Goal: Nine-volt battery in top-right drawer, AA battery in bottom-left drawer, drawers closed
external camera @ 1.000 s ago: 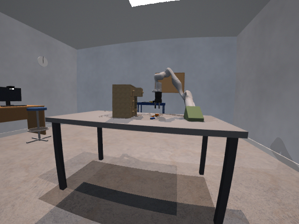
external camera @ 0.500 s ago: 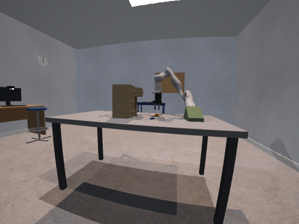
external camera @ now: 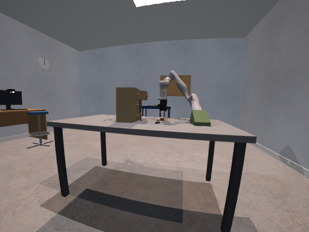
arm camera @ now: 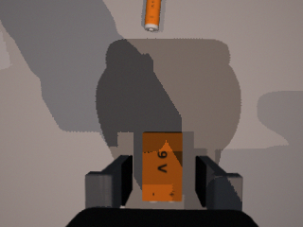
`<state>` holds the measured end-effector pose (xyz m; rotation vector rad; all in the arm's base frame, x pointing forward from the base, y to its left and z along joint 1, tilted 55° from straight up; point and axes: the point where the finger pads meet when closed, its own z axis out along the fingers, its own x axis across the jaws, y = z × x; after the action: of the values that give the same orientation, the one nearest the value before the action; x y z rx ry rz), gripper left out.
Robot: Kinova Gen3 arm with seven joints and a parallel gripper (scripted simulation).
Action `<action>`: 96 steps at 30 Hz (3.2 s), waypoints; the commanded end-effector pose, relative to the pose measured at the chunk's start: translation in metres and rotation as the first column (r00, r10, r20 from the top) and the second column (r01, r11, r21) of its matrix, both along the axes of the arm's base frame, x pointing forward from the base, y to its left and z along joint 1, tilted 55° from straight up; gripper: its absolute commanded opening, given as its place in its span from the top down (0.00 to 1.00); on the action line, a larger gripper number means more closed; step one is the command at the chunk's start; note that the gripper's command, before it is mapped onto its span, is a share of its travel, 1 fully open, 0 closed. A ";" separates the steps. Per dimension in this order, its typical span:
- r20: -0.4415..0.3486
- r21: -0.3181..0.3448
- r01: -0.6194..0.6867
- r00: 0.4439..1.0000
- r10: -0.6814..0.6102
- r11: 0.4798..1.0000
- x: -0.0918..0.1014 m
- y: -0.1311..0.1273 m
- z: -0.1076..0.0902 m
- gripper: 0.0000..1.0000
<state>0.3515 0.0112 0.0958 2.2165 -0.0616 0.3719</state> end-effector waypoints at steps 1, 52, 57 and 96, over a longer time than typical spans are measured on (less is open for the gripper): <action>-0.003 -0.003 0.002 1.000 -0.002 1.000 0.000 -0.003 -0.003 0.19; -0.003 -0.003 0.002 1.000 -0.002 1.000 0.001 -0.005 -0.005 0.19; -0.003 -0.003 0.002 1.000 -0.002 1.000 0.001 -0.005 -0.005 0.19; -0.003 -0.003 0.002 1.000 -0.002 1.000 0.007 -0.024 -0.019 0.19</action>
<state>0.3582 -0.0137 0.0770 2.2129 -0.0625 0.3662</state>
